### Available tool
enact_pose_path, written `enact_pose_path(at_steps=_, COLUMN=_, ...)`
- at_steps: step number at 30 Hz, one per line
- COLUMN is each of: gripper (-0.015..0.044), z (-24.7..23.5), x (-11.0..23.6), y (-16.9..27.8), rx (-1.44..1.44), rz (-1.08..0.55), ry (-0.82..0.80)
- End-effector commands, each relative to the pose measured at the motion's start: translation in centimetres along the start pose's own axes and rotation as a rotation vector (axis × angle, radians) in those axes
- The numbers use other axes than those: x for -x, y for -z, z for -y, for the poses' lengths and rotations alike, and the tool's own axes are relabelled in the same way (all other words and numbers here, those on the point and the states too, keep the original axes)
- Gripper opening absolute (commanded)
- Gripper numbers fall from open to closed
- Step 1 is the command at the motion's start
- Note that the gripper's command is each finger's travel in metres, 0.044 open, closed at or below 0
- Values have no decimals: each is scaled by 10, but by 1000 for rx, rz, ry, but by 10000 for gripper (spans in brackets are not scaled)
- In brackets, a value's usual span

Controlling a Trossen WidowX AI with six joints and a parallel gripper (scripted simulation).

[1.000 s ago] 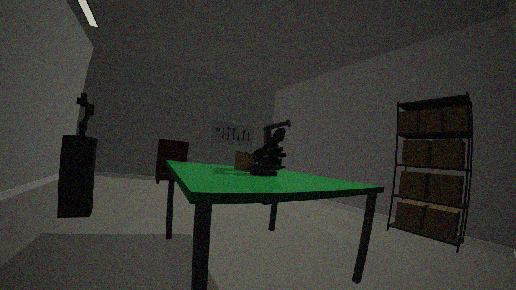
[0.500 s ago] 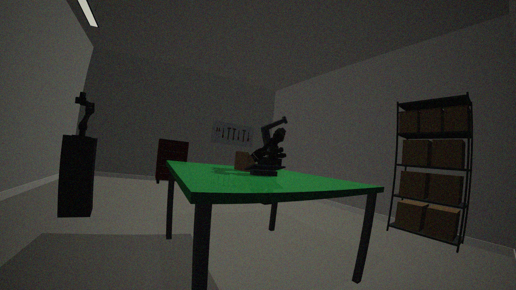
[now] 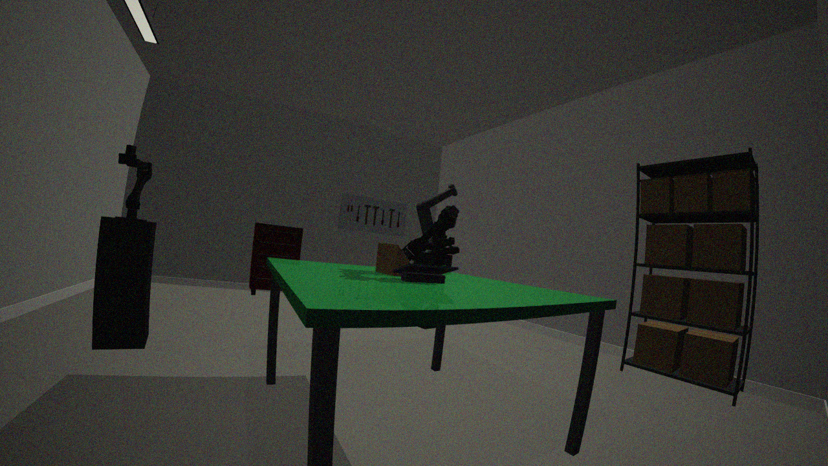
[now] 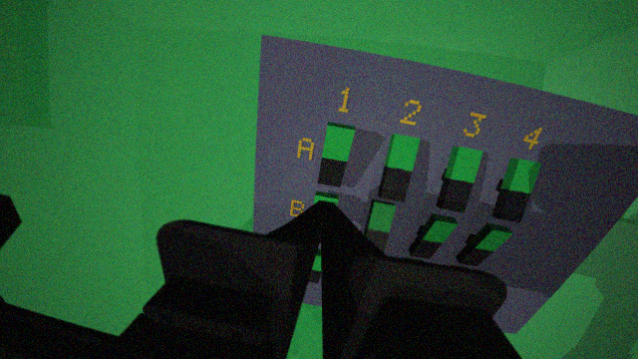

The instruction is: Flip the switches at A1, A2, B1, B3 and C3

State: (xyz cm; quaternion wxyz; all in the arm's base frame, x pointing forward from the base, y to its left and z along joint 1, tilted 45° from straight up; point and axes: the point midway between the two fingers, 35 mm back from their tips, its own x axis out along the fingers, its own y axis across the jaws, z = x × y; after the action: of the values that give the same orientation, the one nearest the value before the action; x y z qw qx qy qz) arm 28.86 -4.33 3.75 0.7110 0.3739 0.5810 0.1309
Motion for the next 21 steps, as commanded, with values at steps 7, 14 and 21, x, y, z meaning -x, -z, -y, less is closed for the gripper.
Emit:
enact_pose_path(at_steps=7, gripper=0, z=0, x=-2, y=0, rx=-5, rz=0, ry=-4)
enact_pose_path(at_steps=14, gripper=0, z=1, x=60, y=2, rx=-6, rz=24, ry=-1)
enact_pose_path(at_steps=21, gripper=0, z=44, x=63, y=1, rx=-6, rz=26, ry=3)
